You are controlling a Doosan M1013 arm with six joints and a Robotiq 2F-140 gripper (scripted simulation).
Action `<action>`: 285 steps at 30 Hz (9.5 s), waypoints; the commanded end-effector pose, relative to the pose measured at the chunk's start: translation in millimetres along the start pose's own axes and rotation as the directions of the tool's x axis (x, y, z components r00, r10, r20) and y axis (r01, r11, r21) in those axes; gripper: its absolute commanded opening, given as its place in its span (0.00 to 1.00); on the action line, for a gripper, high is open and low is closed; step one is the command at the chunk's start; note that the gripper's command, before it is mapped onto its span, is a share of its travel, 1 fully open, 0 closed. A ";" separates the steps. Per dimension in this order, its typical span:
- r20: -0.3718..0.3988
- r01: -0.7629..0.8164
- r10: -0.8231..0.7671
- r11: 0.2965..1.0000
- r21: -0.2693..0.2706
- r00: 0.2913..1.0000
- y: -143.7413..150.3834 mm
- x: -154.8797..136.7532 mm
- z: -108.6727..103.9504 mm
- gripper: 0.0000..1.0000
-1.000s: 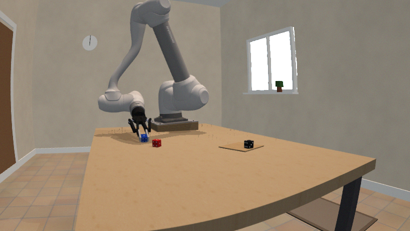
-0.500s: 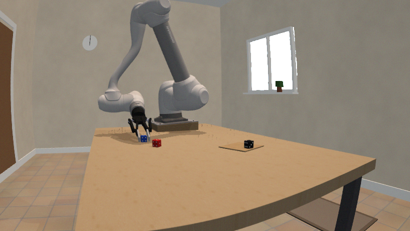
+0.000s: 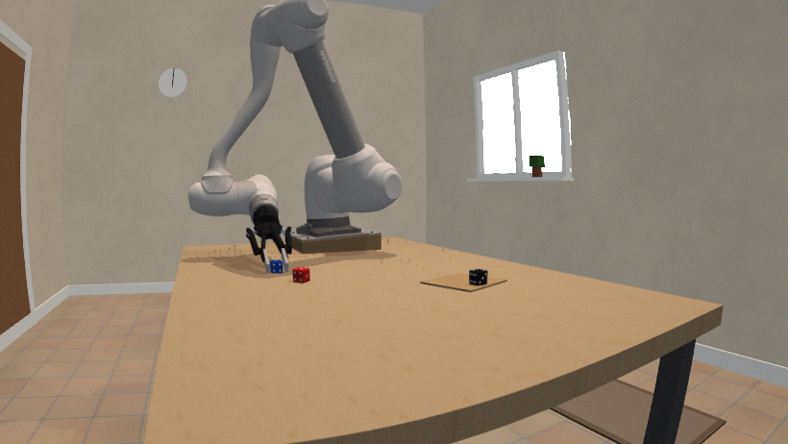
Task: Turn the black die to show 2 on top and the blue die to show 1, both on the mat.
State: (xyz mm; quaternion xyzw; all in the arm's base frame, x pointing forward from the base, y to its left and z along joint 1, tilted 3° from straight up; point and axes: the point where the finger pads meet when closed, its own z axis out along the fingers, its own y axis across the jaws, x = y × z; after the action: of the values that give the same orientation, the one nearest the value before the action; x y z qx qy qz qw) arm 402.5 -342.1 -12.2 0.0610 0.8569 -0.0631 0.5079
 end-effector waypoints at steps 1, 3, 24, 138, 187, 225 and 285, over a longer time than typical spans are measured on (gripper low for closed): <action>0.000 0.000 0.000 1.000 0.000 1.000 0.0 -0.1 0.0 0.35; 0.000 0.000 0.000 1.000 0.000 1.000 0.0 -0.1 0.0 0.35; 0.000 0.000 0.000 1.000 0.000 1.000 0.0 -0.1 -0.3 0.35; -0.883 0.013 0.007 1.000 0.015 0.469 -4.1 -115.5 -41.4 0.35; -0.270 -0.446 0.952 0.307 0.841 0.147 -1.7 -91.7 -38.8 1.00; 0.024 -0.470 1.000 -0.028 0.882 -0.013 -0.9 -85.3 -38.3 0.35; 0.025 -0.469 1.000 -0.028 0.882 -0.013 -0.4 -44.8 -16.3 0.35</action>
State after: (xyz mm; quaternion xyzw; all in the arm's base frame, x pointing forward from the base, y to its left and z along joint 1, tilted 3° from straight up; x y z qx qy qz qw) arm 409.7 -341.5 36.0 0.7734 0.6335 -0.0201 0.0121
